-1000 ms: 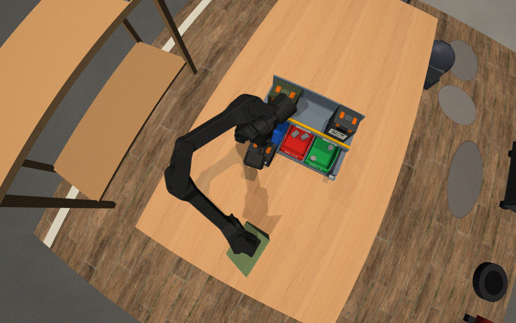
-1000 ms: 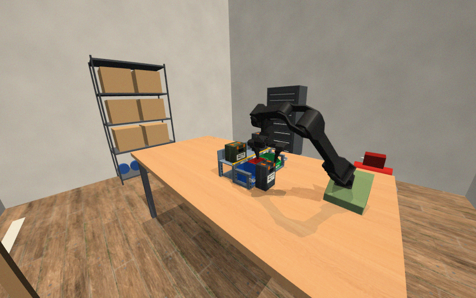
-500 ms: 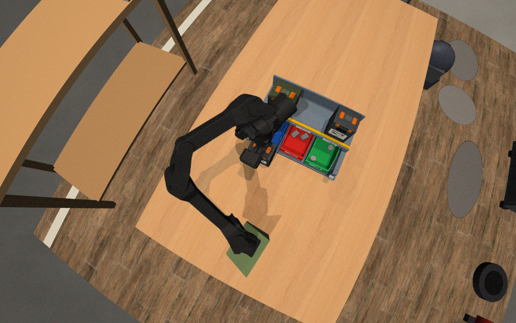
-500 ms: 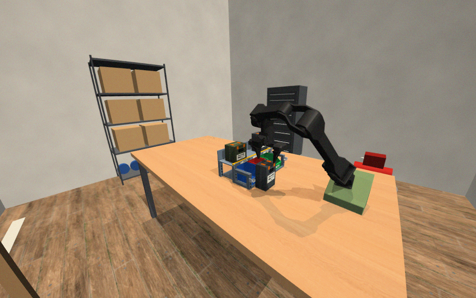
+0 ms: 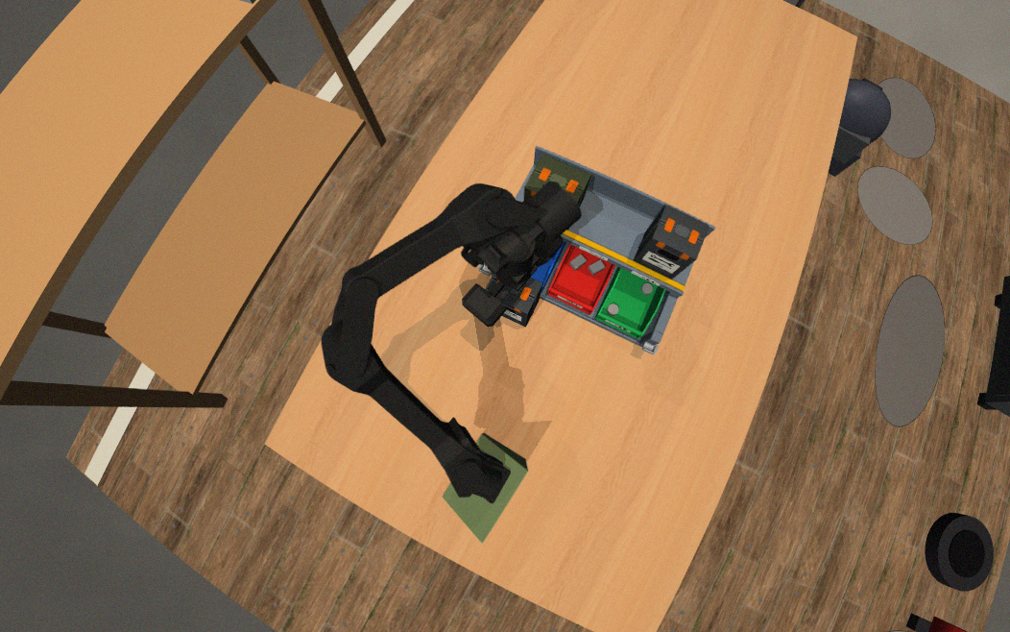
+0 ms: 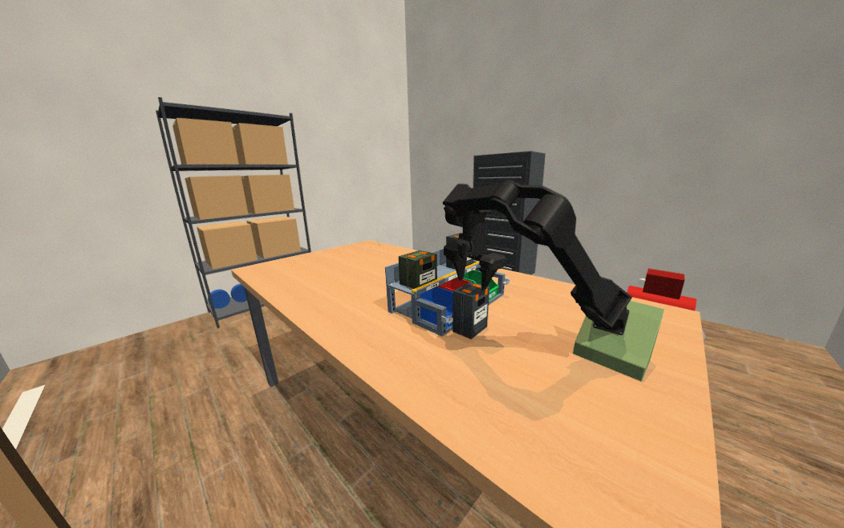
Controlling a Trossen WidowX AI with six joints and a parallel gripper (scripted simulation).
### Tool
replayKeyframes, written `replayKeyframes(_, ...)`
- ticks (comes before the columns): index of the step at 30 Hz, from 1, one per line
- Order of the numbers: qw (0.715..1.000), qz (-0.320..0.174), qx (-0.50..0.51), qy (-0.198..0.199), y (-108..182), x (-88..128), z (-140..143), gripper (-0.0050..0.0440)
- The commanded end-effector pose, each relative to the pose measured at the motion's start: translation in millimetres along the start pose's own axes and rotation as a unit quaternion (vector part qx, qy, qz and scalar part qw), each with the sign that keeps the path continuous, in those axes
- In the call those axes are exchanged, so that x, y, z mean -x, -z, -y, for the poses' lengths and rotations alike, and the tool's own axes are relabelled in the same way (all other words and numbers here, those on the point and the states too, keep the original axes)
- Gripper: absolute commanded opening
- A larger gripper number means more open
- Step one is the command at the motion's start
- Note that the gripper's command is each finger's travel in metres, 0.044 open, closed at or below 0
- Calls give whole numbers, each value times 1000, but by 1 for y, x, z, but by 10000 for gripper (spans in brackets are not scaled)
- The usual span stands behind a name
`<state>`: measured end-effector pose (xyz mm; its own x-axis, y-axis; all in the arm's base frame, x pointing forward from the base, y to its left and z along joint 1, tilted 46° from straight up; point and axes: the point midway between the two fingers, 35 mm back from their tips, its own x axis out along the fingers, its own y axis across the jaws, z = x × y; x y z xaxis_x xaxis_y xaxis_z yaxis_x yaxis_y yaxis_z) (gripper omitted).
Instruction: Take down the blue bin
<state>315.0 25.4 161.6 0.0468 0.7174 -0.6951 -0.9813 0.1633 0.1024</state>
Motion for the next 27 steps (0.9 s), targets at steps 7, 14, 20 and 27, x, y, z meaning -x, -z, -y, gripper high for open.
replayKeyframes(7,994,0,-111,5,-2,2,0,440)
replayKeyframes(14,994,0,-111,5,-2,2,0,440)
replayKeyframes(20,972,1,-235,5,-2,2,0,440)
replayKeyframes(27,972,1,-235,5,-2,2,0,440)
